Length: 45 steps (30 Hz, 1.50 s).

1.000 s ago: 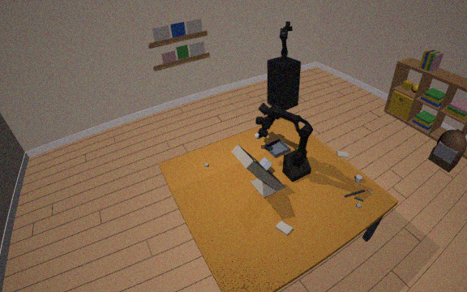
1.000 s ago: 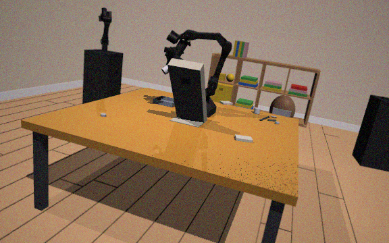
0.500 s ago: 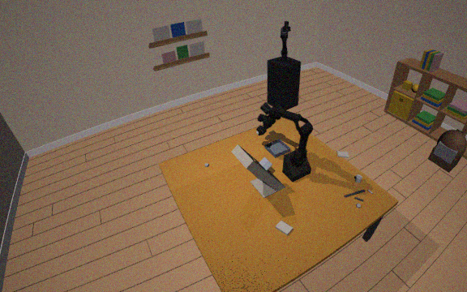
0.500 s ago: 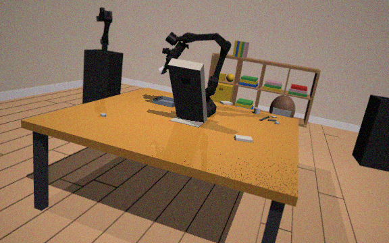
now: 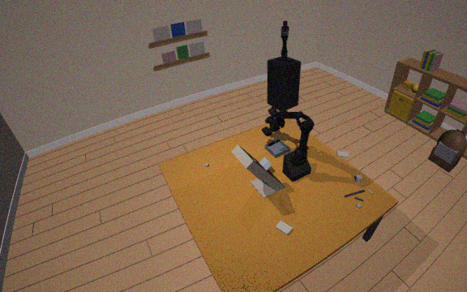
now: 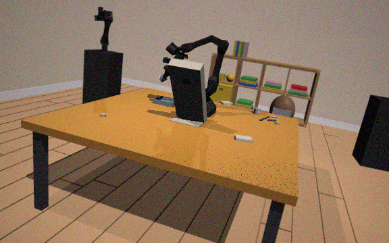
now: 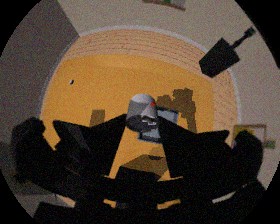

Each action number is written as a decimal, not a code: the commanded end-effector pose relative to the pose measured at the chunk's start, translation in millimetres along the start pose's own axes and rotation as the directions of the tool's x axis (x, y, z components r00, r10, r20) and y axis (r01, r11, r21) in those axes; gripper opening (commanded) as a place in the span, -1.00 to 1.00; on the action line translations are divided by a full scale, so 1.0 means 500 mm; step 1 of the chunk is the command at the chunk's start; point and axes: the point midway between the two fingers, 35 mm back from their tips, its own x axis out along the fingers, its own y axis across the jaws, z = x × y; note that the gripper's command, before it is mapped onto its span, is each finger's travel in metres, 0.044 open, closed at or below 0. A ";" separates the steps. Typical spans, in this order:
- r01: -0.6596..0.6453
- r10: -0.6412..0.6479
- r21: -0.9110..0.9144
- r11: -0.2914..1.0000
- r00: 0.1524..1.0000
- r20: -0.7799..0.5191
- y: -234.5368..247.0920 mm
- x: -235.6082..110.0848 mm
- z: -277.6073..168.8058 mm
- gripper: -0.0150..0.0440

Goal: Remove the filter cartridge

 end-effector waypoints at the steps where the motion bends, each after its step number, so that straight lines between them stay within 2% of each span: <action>1: 0.064 -0.064 0.106 0.992 0.998 -0.001 -0.062 0.041 -0.032 -0.49; 10: 0.168 -0.165 0.279 0.945 0.986 -0.034 -0.150 0.105 -0.114 -0.49; 18: 0.170 -0.167 0.283 0.944 0.985 -0.034 -0.152 0.112 -0.119 -0.49; 32: 0.171 -0.167 0.283 0.944 0.985 -0.036 -0.153 0.225 -0.186 -0.49; 38: 0.171 -0.167 0.283 0.944 0.985 -0.036 -0.152 0.235 -0.194 -0.49; 45: 0.165 -0.159 0.284 0.944 0.986 -0.047 -0.149 0.230 -0.194 0.13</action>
